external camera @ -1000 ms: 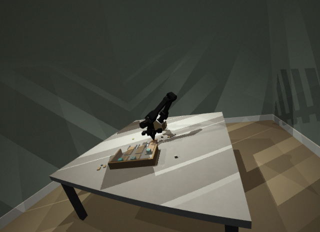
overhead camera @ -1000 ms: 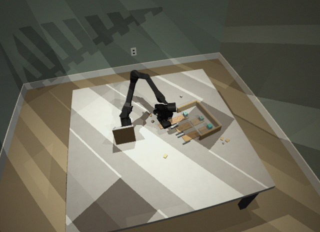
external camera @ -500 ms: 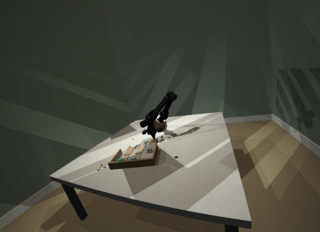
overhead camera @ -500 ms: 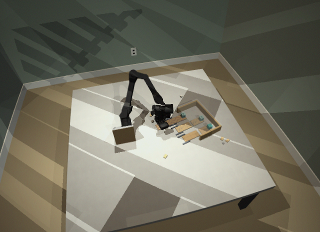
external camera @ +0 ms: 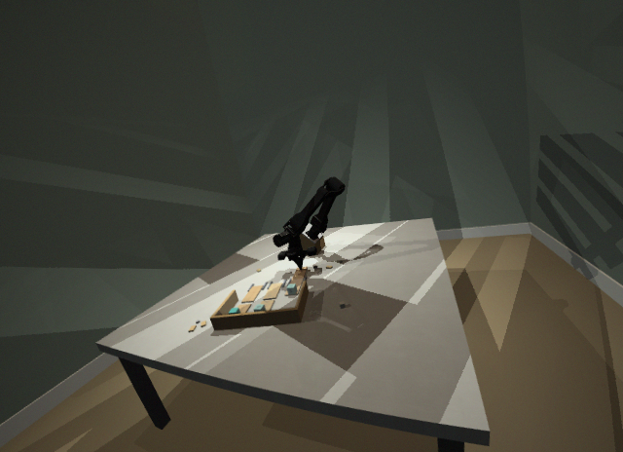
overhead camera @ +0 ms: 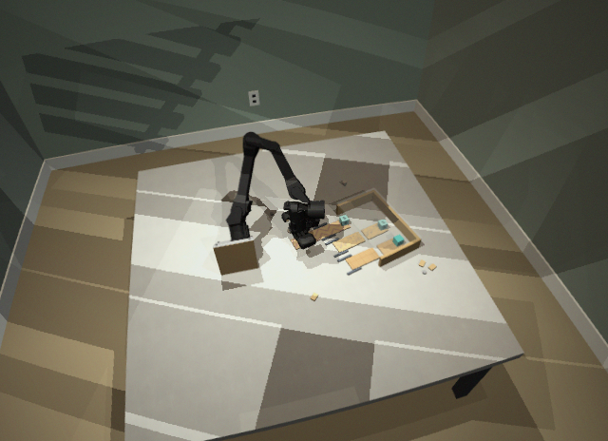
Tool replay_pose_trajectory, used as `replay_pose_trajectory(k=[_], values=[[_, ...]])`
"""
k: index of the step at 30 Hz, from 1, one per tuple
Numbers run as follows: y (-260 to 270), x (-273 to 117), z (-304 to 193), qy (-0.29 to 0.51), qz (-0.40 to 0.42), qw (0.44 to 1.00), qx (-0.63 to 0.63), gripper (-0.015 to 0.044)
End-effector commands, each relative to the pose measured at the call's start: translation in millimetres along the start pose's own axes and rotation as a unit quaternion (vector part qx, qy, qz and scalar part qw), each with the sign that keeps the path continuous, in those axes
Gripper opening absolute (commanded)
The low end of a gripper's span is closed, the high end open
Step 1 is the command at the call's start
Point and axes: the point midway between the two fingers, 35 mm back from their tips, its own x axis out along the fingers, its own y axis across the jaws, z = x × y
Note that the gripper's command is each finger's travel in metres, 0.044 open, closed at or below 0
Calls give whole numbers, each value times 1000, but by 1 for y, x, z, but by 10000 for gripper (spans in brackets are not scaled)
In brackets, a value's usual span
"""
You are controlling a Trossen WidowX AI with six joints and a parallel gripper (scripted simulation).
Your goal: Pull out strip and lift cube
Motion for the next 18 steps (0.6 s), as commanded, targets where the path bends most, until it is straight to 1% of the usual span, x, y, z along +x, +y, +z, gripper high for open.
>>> replay_pose_trajectory(k=[1, 18], values=[[1, 3, -15, 13, -1, 1000, 4, 0], [0, 2, -41, 13, -1, 1000, 5, 0]])
